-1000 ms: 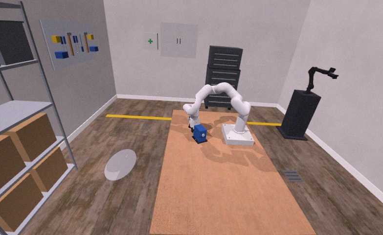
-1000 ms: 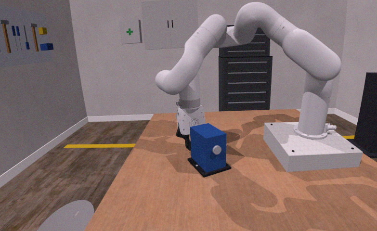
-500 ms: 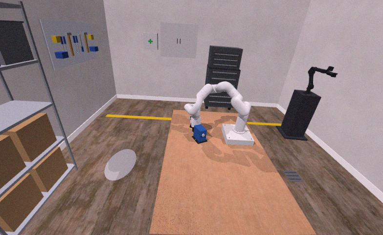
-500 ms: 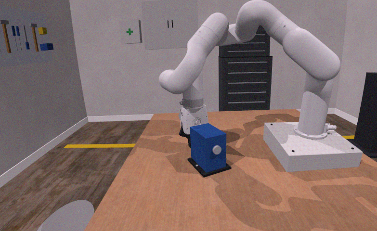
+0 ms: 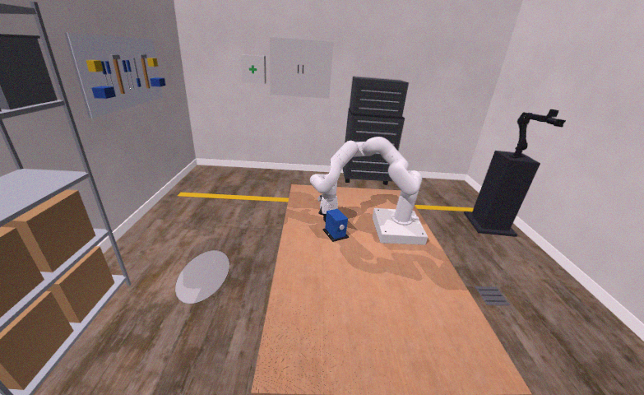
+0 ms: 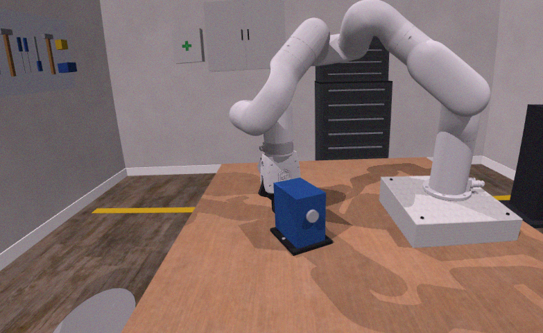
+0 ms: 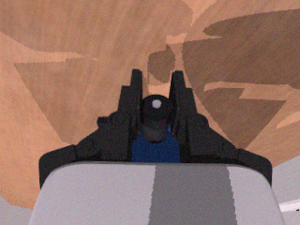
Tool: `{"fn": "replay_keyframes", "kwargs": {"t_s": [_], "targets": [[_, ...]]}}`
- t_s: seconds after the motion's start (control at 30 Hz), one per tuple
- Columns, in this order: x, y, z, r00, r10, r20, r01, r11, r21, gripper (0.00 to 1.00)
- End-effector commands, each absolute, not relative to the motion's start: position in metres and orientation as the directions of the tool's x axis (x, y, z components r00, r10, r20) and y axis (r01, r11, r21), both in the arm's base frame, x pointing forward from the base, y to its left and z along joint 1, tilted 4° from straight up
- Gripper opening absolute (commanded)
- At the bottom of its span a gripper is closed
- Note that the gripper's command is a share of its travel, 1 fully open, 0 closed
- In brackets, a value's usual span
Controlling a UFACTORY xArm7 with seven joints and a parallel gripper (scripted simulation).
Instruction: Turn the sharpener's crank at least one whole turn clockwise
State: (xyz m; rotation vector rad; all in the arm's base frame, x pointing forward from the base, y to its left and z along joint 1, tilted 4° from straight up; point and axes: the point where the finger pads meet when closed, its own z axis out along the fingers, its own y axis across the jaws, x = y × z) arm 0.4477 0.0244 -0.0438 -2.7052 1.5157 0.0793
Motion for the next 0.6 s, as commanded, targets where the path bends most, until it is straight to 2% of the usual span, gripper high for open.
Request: {"fn": "replay_keyframes", "kwargs": {"t_s": [0.0,0.57], "targets": [[0.449,0.0245,-0.0424,0.521,-0.851,-0.062,-0.853,-0.522,-0.012,0.0],[0.444,0.0213,-0.041,0.521,-0.851,-0.062,-0.853,-0.522,-0.012,0.0]]}}
